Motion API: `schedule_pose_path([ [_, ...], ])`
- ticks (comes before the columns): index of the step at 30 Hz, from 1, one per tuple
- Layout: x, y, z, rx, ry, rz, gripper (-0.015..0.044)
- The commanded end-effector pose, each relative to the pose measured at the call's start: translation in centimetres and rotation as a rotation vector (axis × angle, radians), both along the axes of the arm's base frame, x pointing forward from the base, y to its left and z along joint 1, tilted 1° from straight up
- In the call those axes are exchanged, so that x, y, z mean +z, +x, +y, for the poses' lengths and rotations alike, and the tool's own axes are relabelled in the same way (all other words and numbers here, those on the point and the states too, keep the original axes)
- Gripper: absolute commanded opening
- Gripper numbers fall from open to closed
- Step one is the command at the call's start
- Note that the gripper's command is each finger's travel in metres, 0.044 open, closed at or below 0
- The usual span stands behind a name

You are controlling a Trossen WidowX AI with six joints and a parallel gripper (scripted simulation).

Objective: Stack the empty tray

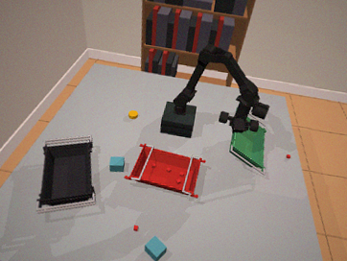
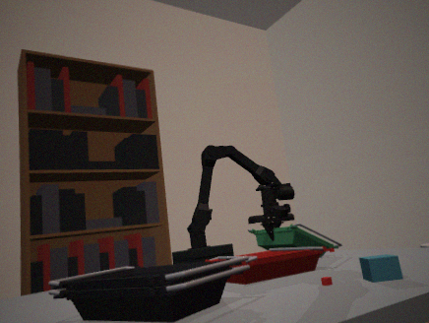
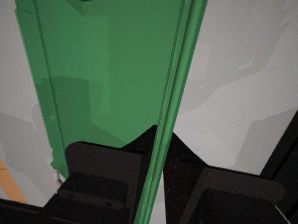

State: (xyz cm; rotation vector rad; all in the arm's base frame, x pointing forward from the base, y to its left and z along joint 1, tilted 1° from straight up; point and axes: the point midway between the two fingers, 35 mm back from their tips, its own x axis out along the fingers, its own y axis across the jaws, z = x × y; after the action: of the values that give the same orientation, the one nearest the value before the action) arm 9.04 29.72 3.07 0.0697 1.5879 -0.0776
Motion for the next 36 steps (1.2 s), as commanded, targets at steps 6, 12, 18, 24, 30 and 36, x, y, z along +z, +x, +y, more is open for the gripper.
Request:
schedule_pose_path([
  [6,0.9,0.1,0.5,0.001,0.025,-0.005,0.0],
  [12,0.9,0.1,0.5,0.001,0.025,-0.005,0.0],
  [18,2.5,0.3,1.0,0.001,0.025,-0.005,0.0],
  [24,5.6,0.6,1.7,0.001,0.026,-0.006,0.0],
  [30,8.8,0.8,2.1,0.001,0.026,-0.006,0.0],
  [36,10.6,0.8,2.1,0.001,0.026,-0.006,0.0],
])
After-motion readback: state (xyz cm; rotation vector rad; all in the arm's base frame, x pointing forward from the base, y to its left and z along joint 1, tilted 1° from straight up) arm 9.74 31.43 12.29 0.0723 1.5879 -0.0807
